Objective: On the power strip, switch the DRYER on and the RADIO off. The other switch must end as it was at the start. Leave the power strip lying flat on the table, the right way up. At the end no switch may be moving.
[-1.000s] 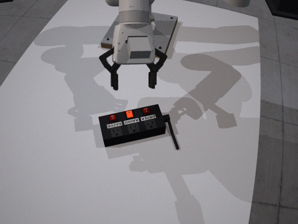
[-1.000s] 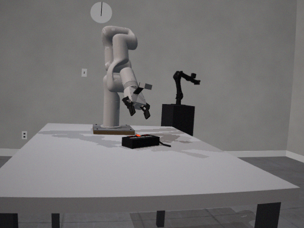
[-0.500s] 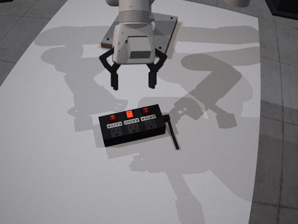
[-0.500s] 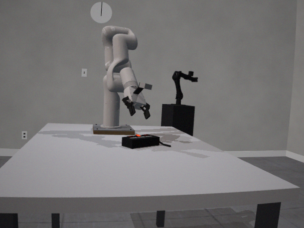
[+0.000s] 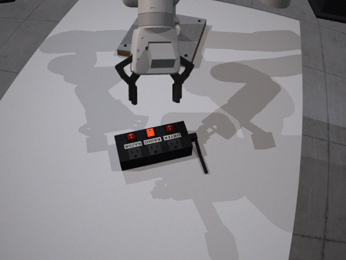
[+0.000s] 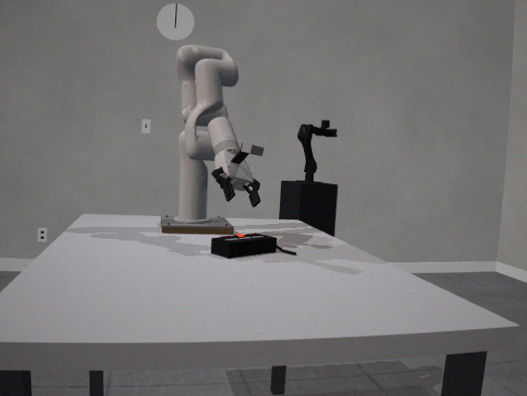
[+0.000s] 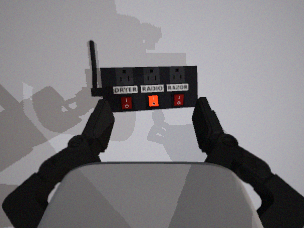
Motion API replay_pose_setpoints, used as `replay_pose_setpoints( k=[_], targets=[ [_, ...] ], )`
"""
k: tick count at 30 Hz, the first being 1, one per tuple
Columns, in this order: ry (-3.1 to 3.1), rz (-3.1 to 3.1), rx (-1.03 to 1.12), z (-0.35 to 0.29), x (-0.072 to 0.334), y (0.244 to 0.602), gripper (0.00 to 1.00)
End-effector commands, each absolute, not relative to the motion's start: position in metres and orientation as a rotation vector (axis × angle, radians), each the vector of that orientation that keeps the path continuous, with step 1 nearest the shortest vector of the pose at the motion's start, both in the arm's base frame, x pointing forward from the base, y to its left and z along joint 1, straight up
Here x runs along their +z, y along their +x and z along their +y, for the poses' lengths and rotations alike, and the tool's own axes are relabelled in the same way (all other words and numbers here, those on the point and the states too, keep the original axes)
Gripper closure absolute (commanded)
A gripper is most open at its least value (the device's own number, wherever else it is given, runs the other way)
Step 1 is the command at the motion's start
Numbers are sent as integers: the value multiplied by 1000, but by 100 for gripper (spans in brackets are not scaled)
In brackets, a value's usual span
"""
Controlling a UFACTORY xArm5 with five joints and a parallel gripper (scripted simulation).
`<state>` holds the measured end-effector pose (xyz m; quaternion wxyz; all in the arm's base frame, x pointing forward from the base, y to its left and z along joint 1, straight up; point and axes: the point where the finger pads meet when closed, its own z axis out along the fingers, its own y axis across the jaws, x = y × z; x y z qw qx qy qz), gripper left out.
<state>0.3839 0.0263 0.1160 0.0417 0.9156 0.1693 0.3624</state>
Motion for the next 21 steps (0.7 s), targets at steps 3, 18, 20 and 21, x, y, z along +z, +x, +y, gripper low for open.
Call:
replay_pose_setpoints(
  k=[3,18,20,21],
  targets=[
    [2801,518,1113,26,117,385,0],
    [2800,529,1104,27,117,386,0],
    [2798,565,1074,27,115,390,0],
    [2796,594,1049,27,114,393,0]
  ],
)
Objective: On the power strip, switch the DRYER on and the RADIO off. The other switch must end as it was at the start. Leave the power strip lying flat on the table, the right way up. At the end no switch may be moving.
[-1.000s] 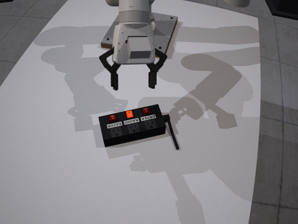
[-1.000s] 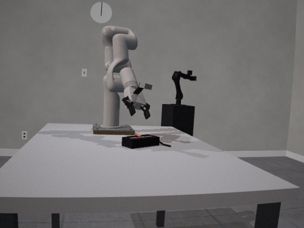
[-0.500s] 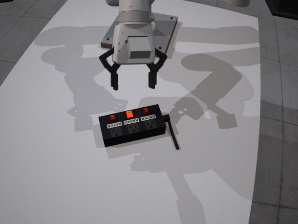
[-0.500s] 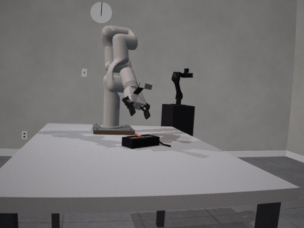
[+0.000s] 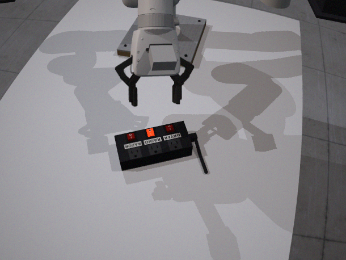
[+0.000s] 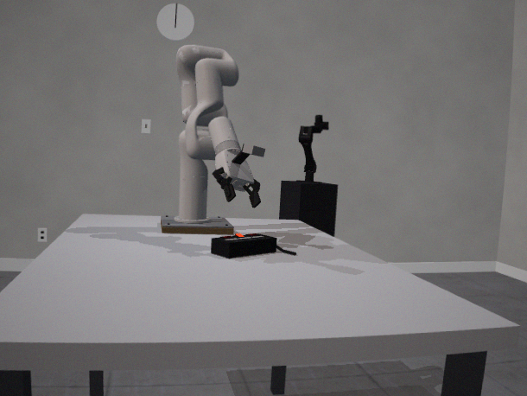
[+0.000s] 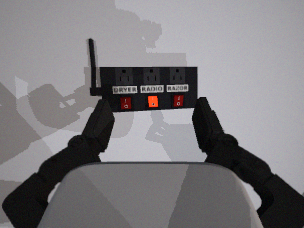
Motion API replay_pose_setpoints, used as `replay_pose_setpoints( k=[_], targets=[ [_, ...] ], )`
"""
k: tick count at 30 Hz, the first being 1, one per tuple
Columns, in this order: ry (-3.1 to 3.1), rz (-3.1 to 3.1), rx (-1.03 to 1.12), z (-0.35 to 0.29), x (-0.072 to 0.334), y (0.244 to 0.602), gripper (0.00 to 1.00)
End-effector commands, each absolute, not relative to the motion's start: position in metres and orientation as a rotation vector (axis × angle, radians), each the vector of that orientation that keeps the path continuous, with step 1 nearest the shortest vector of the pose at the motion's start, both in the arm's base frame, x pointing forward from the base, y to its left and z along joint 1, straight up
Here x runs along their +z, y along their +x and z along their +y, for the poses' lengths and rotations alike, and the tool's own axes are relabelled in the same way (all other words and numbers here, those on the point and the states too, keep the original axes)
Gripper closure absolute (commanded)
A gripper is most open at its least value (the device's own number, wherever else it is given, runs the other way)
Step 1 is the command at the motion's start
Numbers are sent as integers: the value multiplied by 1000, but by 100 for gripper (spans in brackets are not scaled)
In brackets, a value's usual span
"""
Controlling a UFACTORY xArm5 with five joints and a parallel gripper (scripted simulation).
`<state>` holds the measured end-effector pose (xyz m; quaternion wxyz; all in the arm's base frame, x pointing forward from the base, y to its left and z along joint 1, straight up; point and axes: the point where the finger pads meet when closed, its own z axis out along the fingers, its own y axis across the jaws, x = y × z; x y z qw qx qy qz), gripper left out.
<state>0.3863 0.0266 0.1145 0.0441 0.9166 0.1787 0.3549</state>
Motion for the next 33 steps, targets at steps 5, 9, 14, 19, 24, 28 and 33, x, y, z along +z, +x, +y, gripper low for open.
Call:
replay_pose_setpoints(
  k=[5,9,14,19,24,28,33],
  targets=[
    [2783,734,932,29,110,406,0],
    [2754,944,762,32,108,423,0],
    [2723,1111,630,34,109,433,0],
    [2658,1375,427,36,115,444,0],
    [2608,1544,303,38,123,448,0],
    [2556,1693,196,39,132,449,0],
    [2473,1902,52,40,147,447,0]
  ],
)
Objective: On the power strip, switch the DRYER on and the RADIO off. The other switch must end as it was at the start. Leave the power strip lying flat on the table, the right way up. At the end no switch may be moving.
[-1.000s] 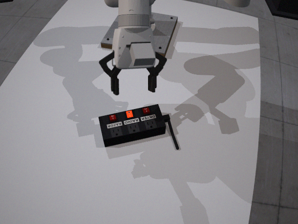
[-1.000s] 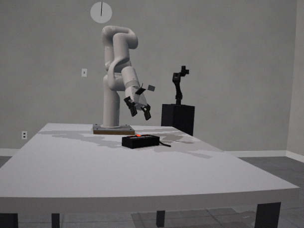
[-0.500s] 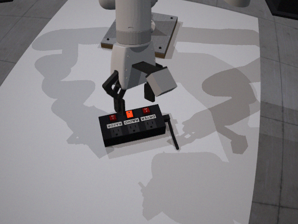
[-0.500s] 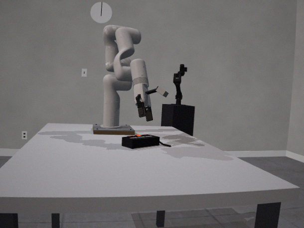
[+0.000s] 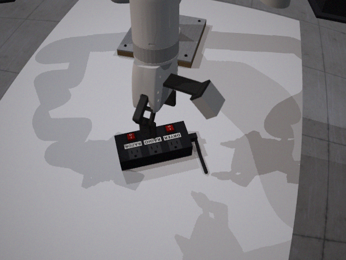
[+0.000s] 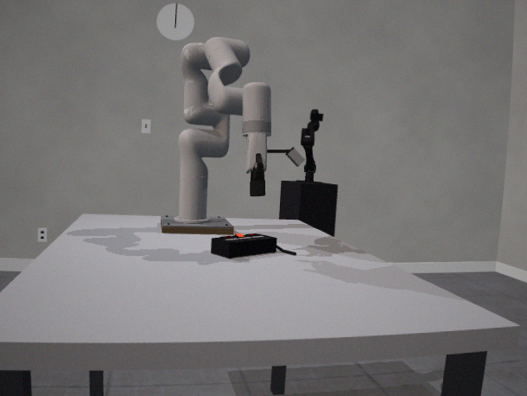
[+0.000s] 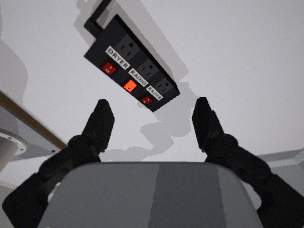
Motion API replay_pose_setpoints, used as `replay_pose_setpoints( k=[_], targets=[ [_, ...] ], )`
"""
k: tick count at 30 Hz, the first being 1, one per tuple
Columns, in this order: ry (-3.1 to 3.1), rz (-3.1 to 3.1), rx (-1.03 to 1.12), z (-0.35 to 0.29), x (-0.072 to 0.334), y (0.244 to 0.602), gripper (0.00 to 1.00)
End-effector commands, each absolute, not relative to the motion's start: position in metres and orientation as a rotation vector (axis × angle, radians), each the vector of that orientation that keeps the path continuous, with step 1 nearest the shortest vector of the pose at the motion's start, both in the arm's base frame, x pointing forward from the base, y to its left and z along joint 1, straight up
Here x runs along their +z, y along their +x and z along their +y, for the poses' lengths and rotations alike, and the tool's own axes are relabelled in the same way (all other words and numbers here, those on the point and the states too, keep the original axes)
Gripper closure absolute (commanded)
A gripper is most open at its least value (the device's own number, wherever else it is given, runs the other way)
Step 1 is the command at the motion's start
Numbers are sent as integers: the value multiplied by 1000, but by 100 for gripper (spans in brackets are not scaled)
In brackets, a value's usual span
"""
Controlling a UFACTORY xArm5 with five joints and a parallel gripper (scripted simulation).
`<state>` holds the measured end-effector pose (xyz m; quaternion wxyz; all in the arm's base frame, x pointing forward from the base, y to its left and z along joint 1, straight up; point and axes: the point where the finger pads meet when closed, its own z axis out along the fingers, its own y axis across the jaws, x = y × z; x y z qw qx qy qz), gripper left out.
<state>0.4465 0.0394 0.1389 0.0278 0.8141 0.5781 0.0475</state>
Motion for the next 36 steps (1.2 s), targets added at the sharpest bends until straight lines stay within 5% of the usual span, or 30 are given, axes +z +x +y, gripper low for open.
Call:
replay_pose_setpoints(
  k=[1,18,30,31,36],
  targets=[
    [2460,1932,32,40,150,447,0],
    [2436,1984,0,41,154,445,0],
    [1828,2556,-1,60,90,395,0],
    [1828,2556,-1,60,90,395,100],
    [1828,2556,-1,60,90,395,100]
  ],
)
